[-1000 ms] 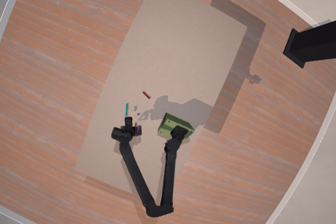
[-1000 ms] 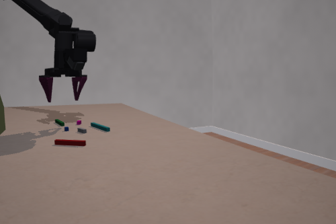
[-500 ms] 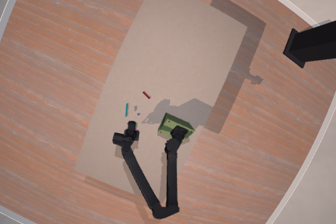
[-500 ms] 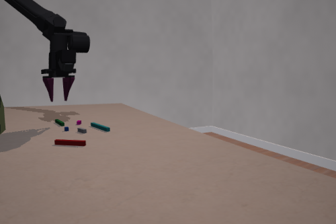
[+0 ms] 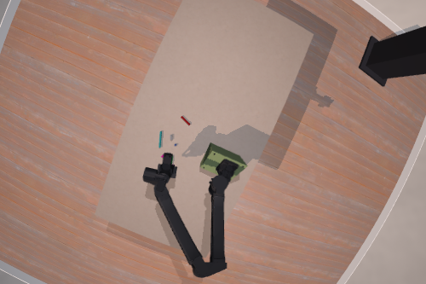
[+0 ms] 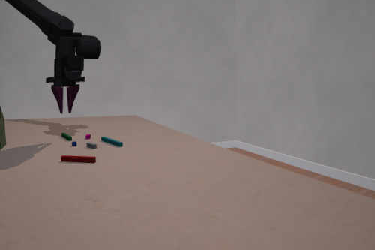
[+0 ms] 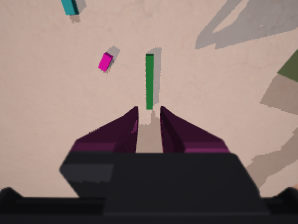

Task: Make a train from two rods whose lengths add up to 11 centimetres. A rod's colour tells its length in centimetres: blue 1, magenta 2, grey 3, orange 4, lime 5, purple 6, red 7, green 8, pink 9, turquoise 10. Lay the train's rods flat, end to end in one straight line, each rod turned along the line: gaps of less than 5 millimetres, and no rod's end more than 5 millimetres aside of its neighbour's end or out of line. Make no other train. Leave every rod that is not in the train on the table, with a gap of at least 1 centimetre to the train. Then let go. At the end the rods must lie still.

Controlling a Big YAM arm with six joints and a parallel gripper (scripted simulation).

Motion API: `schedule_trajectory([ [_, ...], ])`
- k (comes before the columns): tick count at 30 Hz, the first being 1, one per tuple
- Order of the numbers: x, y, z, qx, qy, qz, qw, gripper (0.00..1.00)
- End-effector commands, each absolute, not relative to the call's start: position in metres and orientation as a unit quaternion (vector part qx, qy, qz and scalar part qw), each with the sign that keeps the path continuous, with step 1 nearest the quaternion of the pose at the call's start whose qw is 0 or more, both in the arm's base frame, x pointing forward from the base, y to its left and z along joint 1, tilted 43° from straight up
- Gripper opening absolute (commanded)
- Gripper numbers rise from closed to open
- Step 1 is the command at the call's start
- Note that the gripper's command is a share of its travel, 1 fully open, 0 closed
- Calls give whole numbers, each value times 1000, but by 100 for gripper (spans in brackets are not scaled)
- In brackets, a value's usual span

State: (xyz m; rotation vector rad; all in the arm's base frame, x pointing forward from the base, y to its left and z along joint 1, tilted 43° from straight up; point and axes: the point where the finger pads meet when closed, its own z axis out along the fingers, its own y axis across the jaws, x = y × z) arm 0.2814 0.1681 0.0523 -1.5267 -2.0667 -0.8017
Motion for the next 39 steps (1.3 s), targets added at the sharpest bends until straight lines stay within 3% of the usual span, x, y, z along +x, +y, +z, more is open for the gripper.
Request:
schedule_trajectory([
  [1, 286, 169, 56, -551, -750, -293, 218, 23],
  [39, 280, 180, 39, -554, -749, -286, 224, 23],
])
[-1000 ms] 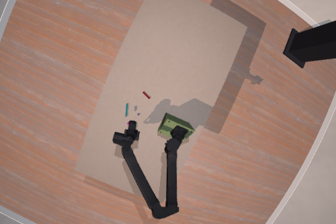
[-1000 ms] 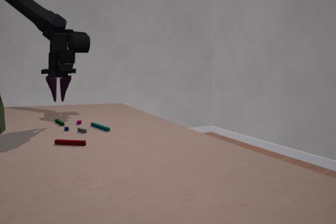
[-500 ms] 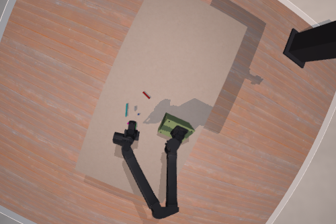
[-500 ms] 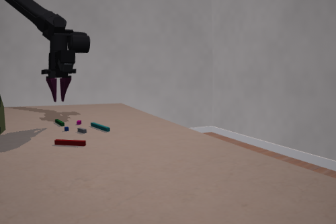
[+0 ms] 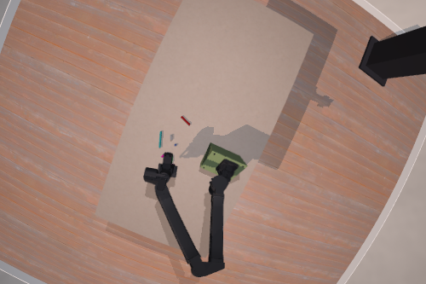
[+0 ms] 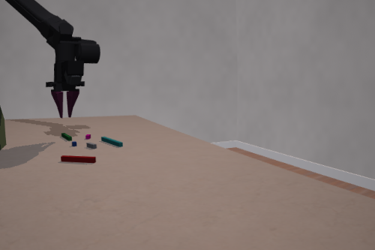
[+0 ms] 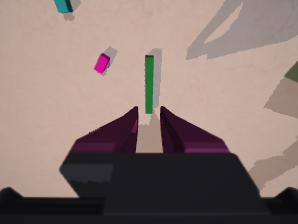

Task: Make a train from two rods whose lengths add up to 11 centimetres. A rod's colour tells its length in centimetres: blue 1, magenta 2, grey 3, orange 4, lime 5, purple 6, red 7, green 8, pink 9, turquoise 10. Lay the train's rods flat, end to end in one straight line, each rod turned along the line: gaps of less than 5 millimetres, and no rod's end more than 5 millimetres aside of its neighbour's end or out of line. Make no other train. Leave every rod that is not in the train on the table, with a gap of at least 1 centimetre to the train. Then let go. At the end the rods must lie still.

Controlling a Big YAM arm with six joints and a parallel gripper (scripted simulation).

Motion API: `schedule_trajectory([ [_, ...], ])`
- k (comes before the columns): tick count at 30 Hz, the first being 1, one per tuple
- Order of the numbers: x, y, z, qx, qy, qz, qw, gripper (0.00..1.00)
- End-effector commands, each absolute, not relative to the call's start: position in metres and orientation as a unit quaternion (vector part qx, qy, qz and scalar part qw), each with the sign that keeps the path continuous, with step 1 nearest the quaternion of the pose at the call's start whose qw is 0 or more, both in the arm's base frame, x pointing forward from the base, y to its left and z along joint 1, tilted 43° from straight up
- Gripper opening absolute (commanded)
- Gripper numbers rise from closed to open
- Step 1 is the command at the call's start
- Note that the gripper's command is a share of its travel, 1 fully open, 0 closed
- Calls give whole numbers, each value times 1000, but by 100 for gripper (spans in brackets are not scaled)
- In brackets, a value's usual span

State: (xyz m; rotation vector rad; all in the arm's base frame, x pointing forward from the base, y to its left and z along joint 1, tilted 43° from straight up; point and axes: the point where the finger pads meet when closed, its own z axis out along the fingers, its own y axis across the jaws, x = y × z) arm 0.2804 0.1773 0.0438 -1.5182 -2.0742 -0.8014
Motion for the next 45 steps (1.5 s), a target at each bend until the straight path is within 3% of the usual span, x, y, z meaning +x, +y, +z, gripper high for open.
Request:
schedule_trajectory([
  [1, 280, 181, 38, -554, -749, -286, 224, 23],
  [45, 282, 205, 12, -554, -749, -289, 221, 23],
])
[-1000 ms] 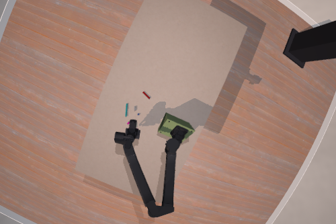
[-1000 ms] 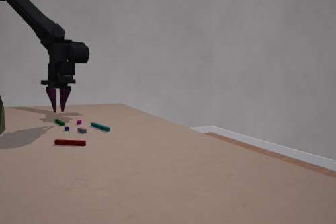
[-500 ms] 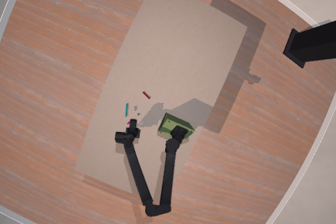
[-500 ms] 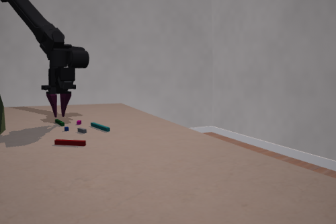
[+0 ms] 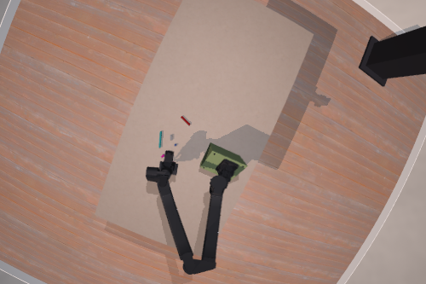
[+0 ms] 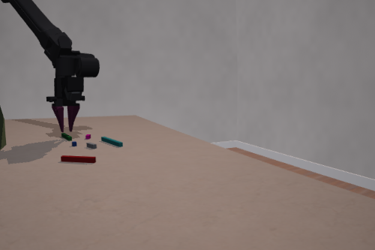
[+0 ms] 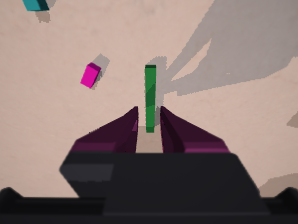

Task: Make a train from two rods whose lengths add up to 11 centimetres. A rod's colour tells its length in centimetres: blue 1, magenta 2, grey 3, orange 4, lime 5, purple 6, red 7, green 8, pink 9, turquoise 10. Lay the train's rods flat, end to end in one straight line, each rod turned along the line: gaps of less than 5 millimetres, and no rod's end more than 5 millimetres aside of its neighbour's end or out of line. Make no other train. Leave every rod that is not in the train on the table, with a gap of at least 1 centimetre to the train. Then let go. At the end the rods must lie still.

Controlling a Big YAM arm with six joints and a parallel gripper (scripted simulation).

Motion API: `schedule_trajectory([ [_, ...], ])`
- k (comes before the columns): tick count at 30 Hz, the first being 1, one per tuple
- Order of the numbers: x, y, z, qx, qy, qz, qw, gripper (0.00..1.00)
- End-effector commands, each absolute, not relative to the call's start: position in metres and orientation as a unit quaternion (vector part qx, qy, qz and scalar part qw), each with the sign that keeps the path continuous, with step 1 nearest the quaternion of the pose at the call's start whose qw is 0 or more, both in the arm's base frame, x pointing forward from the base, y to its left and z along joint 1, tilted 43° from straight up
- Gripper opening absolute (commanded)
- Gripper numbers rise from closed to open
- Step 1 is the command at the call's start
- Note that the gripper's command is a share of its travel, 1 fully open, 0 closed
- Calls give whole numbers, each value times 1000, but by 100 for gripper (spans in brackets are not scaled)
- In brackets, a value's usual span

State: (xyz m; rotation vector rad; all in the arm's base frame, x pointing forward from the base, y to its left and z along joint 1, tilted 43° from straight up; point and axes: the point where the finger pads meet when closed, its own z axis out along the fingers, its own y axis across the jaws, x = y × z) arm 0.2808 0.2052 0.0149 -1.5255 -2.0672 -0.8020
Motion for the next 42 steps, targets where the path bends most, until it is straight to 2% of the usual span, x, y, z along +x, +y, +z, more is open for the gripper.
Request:
schedule_trajectory([
  [1, 282, 205, 12, -554, -749, -289, 221, 23],
  [42, 282, 209, 22, -551, -749, -297, 216, 23],
])
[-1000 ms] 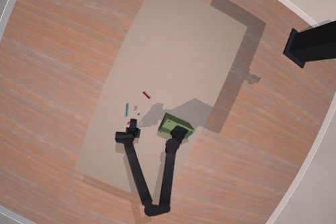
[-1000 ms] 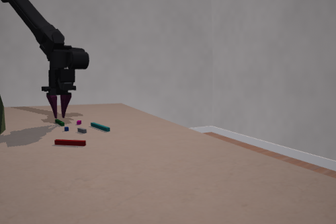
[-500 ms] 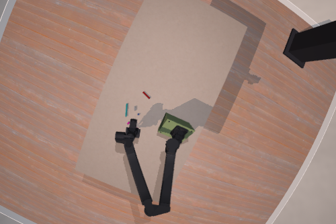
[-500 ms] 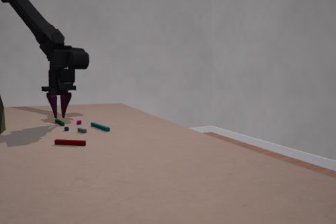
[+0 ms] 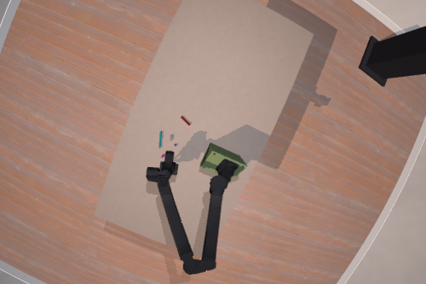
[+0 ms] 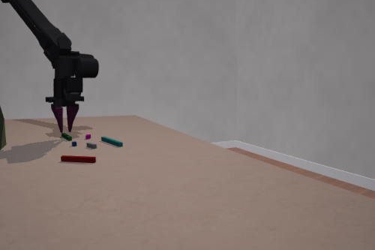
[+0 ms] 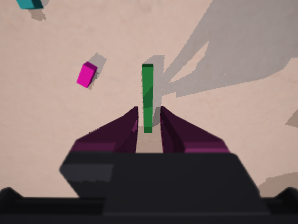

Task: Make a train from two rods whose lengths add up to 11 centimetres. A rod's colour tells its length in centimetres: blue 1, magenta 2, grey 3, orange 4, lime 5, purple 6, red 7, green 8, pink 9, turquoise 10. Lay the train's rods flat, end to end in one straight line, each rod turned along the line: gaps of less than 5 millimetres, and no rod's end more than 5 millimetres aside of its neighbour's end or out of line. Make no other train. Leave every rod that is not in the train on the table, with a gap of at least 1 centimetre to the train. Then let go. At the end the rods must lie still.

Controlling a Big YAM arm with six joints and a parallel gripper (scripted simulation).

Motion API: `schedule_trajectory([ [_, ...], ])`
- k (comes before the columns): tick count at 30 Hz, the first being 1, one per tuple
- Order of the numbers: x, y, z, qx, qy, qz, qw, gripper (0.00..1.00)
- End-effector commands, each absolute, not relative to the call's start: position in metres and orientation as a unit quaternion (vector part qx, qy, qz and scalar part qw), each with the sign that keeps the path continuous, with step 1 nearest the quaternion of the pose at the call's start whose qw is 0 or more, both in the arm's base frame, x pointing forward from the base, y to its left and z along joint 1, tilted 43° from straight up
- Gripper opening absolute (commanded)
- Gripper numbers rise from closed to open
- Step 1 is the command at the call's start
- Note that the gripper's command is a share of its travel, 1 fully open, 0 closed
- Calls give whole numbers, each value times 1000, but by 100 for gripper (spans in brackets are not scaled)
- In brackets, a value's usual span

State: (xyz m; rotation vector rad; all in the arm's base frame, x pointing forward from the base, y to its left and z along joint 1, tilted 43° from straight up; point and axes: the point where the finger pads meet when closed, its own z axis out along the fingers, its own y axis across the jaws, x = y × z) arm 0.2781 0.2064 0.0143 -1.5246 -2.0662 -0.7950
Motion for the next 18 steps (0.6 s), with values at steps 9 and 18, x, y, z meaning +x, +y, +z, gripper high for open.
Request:
schedule_trajectory([
  [9, 281, 208, 17, -554, -748, -291, 220, 23],
  [18, 281, 208, 17, -554, -748, -291, 220, 23],
])
